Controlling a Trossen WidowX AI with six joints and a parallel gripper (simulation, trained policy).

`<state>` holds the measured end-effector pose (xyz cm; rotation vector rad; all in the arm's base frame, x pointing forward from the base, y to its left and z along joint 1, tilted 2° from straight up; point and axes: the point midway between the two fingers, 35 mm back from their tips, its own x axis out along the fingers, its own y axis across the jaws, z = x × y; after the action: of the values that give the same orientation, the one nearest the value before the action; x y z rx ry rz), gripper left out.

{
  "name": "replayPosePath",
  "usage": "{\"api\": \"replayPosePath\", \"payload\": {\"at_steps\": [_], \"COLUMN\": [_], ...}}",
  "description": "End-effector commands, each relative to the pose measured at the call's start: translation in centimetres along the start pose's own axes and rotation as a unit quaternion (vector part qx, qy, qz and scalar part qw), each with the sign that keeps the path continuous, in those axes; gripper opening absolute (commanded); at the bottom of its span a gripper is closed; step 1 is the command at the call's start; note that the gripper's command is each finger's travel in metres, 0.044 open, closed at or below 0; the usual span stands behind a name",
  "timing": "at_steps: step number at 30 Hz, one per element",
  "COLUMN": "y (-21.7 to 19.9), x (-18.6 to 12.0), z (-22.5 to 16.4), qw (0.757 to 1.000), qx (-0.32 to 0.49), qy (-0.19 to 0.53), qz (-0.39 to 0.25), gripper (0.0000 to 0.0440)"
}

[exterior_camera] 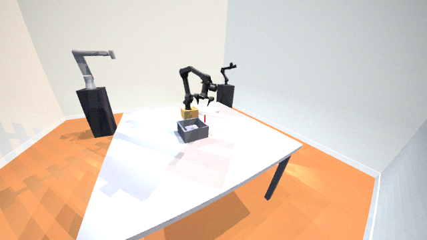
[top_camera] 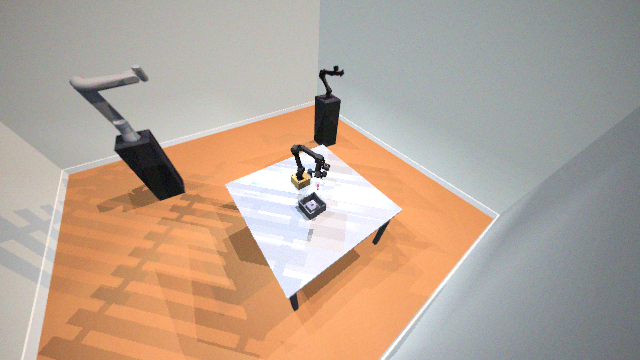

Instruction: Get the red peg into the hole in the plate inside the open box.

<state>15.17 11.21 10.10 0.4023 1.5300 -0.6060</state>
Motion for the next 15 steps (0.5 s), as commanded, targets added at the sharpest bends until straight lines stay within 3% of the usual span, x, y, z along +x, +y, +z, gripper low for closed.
{"api": "replayPosePath", "payload": {"at_steps": [1, 15], "y": [-0.2, 1.1], "x": [1.5, 6.1], "z": [-0.5, -1.0], "qw": [0.999, 0.997], "qx": [0.005, 0.012], "qy": [0.012, 0.024], "qz": [-0.031, -0.069], "gripper": [0.0440, 0.0440]}}
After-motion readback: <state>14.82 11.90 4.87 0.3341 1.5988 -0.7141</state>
